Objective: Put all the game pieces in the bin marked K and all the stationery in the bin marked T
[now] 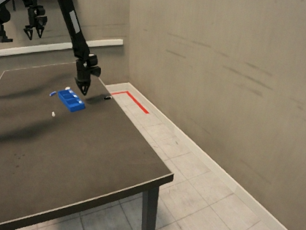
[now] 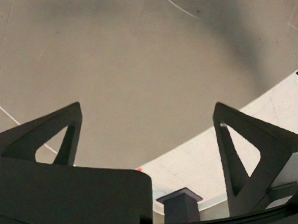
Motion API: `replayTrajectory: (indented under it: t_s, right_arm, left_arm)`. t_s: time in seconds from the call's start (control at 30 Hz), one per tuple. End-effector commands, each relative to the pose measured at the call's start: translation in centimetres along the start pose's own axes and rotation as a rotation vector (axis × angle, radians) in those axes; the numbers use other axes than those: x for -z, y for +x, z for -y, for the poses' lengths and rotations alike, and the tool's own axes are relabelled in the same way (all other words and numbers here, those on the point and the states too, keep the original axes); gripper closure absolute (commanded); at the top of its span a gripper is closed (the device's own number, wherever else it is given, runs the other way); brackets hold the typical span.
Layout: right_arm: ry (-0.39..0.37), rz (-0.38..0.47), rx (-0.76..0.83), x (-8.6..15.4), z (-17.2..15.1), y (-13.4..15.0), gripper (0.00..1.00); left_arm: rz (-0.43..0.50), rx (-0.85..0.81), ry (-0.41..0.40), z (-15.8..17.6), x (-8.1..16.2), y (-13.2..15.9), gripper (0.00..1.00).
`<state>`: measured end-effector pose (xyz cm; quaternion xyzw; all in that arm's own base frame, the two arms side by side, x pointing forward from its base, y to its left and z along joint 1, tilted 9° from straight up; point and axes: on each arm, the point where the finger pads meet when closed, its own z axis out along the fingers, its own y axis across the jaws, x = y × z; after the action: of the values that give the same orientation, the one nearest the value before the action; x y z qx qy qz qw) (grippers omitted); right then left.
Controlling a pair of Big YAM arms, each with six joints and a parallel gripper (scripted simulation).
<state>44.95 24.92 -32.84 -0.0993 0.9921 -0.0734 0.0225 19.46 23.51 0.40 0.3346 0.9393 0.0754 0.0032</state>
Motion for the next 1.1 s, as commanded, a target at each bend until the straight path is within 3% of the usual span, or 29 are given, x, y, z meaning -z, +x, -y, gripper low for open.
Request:
replayTrajectory:
  t_s: [0.0,0.1,0.27,0.37,0.4,0.53,0.57,0.6,0.63,0.67,0.97,1.0,1.07]
  right_arm:
    - [-0.001,0.003,0.006,-0.5,-0.9,0.1,0.80]
    - [-0.007,0.019,-0.001,0.5,-0.5,-0.9,0.80]
    - [-0.001,0.004,0.006,-0.5,-0.9,0.0,0.80]
    - [-0.007,0.019,-0.001,0.5,-0.5,-0.9,0.80]
    - [-0.002,0.005,0.005,-0.5,-1.0,0.0,0.80]
    - [-0.007,0.019,-0.001,0.5,-0.5,-0.9,0.80]
    - [-0.002,0.005,0.006,-0.5,-1.0,-0.1,0.80]
    - [-0.007,0.019,-0.001,0.5,-0.5,-0.9,0.80]
    - [-0.002,0.006,0.006,-0.5,-1.1,-0.1,0.80]
    - [-0.007,0.019,-0.001,0.5,-0.6,-0.9,0.80]
    - [-0.007,0.019,-0.001,0.5,-0.6,-0.9,0.80]
    - [-0.003,0.007,0.006,-0.4,-1.2,-0.3,0.80]
    - [-0.007,0.019,-0.001,0.5,-0.6,-0.9,0.80]
  left_arm:
    - [-0.001,0.000,-0.003,0.3,0.5,0.3,0.00]
    - [-0.001,0.000,-0.003,0.3,0.5,0.3,0.00]
    - [-0.001,0.000,-0.003,0.3,0.5,0.3,0.00]
    - [-0.001,0.000,-0.003,0.3,0.5,0.3,0.00]
    - [-0.001,0.000,-0.003,0.3,0.5,0.3,0.00]
    - [-0.001,0.000,-0.003,0.3,0.5,0.3,0.00]
    - [-0.001,0.000,-0.003,0.3,0.5,0.3,0.00]
    - [-0.001,0.000,-0.003,0.3,0.5,0.3,0.00]
    - [-0.001,0.000,-0.003,0.3,0.5,0.3,0.00]
    - [-0.001,0.000,-0.003,0.3,0.5,0.3,0.00]
    - [-0.001,0.000,-0.003,0.3,0.5,0.3,0.00]
    - [-0.001,0.000,-0.003,0.3,0.5,0.3,0.00]
    - [-0.001,0.000,-0.003,0.3,0.5,0.3,0.00]
